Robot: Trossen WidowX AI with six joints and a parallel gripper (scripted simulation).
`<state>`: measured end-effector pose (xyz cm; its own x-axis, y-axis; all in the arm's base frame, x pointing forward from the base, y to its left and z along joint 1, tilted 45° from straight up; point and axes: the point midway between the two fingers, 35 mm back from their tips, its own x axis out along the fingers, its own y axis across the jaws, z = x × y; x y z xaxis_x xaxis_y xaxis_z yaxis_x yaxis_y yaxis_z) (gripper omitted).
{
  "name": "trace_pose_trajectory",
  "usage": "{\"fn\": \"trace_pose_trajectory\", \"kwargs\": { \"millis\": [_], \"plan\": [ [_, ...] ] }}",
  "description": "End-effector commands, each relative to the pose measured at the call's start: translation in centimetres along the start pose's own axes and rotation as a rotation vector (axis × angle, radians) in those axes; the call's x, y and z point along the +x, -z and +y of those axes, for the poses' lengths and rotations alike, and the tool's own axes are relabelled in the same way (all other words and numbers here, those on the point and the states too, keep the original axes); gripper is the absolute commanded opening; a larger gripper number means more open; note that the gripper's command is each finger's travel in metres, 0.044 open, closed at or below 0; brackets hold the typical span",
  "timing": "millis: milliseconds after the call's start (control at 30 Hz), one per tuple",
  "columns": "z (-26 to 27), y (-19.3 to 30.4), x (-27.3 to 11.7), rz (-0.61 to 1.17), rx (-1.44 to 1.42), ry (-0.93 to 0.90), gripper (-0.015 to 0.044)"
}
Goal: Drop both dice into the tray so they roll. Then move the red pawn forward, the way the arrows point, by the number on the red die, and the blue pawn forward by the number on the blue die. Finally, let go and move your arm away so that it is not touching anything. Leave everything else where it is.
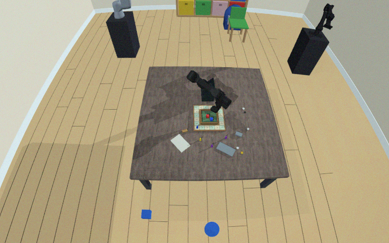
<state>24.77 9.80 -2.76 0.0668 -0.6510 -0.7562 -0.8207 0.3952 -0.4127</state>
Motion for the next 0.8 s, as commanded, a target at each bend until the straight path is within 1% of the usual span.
{"fn": "trace_pose_trajectory", "kwargs": {
  "millis": [0,67,333,767],
  "plan": [
    [6.1,1.1,1.6,0.015,0.605,0.023,0.0200],
    [7.3,1.6,2.0,0.015,0.747,0.033,0.0200],
    [9.8,2.9,2.9,0.008,1.102,0.061,0.0200],
    [9.6,2.9,3.0,0.007,1.110,0.061,0.0200]
  ]
}}
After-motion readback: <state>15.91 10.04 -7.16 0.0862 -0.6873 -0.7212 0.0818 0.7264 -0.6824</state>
